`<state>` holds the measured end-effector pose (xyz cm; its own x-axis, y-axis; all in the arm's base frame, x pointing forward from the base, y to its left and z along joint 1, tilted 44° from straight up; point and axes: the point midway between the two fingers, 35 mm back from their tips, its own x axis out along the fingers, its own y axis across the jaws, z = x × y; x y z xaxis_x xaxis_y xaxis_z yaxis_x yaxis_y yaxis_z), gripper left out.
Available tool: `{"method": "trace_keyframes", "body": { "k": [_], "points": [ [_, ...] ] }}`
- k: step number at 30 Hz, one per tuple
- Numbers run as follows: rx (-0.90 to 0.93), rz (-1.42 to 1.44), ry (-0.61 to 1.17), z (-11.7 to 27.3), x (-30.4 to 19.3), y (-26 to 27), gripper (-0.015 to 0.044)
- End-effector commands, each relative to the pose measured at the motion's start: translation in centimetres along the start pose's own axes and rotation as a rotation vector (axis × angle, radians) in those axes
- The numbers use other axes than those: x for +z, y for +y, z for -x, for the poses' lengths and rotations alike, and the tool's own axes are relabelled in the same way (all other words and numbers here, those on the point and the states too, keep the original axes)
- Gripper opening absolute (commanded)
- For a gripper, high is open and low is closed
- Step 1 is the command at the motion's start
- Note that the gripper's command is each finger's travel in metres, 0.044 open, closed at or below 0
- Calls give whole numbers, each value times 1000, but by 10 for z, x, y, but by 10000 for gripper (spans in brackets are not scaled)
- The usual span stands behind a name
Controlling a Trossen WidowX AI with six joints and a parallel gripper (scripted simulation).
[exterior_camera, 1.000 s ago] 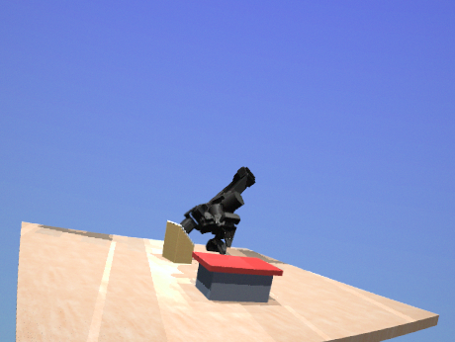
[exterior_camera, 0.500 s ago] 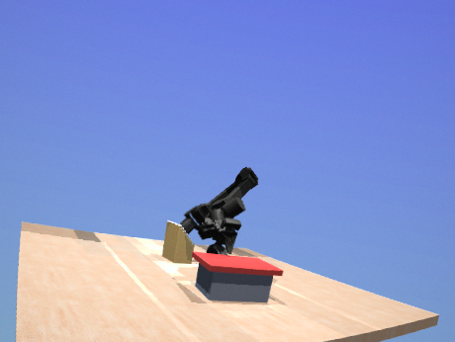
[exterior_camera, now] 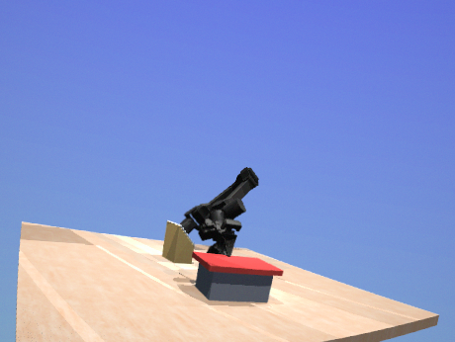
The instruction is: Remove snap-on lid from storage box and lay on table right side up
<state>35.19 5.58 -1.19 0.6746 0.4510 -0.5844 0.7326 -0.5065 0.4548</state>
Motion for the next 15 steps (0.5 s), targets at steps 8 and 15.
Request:
{"method": "trace_keyframes", "body": {
  "k": [8, 15],
  "points": [
    [0, 0, 0, 1, 0, 1, 0],
    [0, 0, 0, 2, 0, 2, 0]
  ]
}}
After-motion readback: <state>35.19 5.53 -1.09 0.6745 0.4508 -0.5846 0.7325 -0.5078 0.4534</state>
